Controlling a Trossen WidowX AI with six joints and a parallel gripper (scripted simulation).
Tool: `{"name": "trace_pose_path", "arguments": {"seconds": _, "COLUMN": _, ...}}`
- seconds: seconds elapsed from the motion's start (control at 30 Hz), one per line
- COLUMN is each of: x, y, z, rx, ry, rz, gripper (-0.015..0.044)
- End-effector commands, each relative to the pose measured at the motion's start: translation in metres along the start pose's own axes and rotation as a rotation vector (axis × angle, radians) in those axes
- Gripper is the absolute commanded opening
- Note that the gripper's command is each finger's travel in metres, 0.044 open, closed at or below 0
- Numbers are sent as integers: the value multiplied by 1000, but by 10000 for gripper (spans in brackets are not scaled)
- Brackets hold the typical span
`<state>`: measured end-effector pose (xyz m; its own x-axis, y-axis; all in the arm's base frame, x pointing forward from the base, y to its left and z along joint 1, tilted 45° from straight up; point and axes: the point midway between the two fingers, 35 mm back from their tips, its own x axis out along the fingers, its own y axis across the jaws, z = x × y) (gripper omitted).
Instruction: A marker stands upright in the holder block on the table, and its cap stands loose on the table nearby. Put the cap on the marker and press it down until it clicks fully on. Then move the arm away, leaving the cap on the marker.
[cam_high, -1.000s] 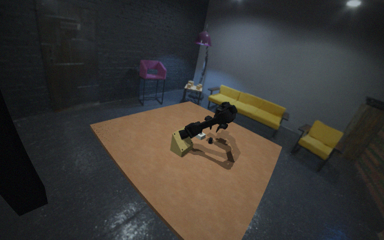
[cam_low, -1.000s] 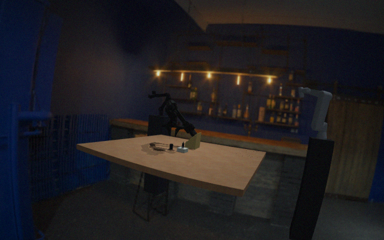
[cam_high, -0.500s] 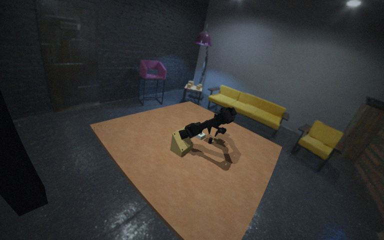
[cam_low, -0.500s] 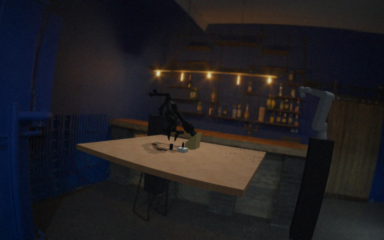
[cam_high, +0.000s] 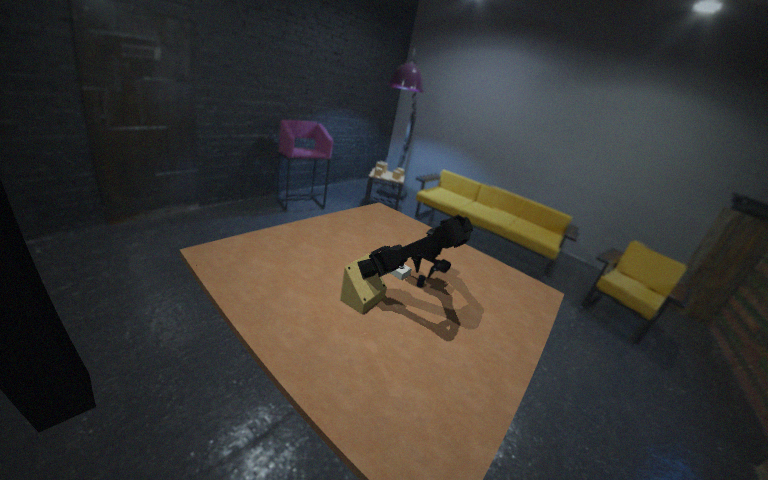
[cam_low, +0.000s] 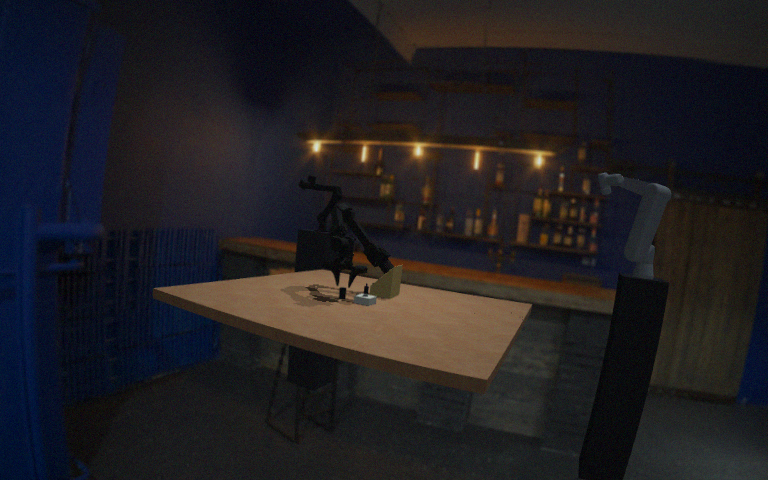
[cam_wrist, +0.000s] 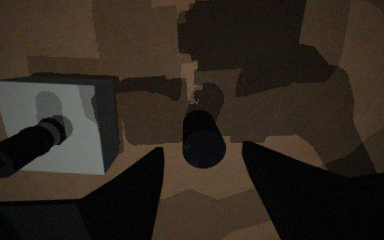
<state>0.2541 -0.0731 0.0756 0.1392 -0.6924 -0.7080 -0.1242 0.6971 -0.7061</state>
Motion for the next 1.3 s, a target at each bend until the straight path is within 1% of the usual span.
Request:
{"name": "trace_pose_path", "arguments": {"seconds": 0.0, "x": 10, "y": 0, "z": -2, "rx": -5, "ry": 8, "rz": -2, "gripper": 249}}
{"name": "trace_pose_path", "arguments": {"seconds": 0.77, "x": 42, "y": -1, "z": -3, "rx": -6, "ry": 8, "rz": -7, "gripper": 249}}
{"name": "trace_pose_path", "arguments": {"seconds": 0.9, "x": 42, "y": -2, "z": -3, "rx": -6, "ry": 8, "rz": -7, "gripper": 144}}
{"name": "trace_pose_path", "arguments": {"seconds": 1.2, "x": 42, "y": -2, "z": -3, "rx": -6, "ry": 8, "rz": -7, "gripper": 84}}
{"name": "trace_pose_path", "arguments": {"seconds": 1.27, "x": 40, "y": -2, "z": -3, "rx": -6, "ry": 8, "rz": -7, "gripper": 31}}
